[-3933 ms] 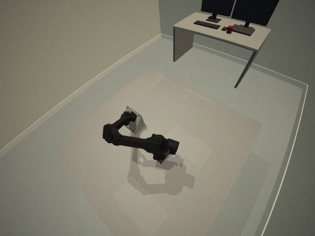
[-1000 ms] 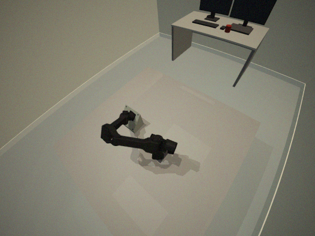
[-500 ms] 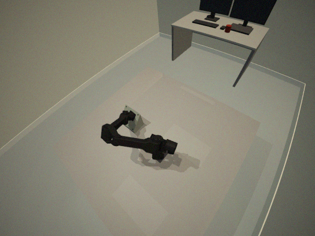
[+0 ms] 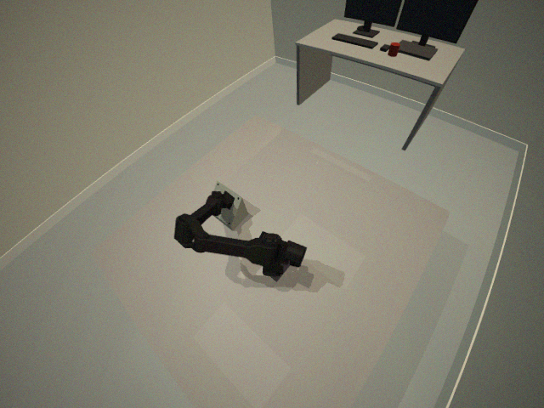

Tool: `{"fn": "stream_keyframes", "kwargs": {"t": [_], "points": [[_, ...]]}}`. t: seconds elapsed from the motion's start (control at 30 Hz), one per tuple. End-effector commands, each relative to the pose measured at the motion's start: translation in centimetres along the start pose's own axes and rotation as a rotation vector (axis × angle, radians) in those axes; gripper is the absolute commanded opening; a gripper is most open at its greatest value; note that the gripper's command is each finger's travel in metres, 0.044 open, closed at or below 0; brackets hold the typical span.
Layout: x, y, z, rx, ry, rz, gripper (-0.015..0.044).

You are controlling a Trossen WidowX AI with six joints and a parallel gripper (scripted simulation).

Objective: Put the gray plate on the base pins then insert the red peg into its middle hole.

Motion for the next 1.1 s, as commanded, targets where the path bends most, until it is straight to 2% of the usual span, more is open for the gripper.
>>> {"fn": "stream_keyframes", "kwargs": {"t": [0.0, 1.07], "points": [[0.0, 0.0, 0.0, 0.0, 0.0, 0.0, 0.015], [-0.2, -1.6, -0.1, -0.004, -0.006, -0.003, 0.015]]}}
Point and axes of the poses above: the point midway between the two fingers, 35 mm back from their tips, its own y axis out along the fingers, its own z axis across the jaws, x = y × z, the point moved 1 cm from there along -y, back along the fingers, and after that the axes turned 1 degree about y, right-handed, at the moved point
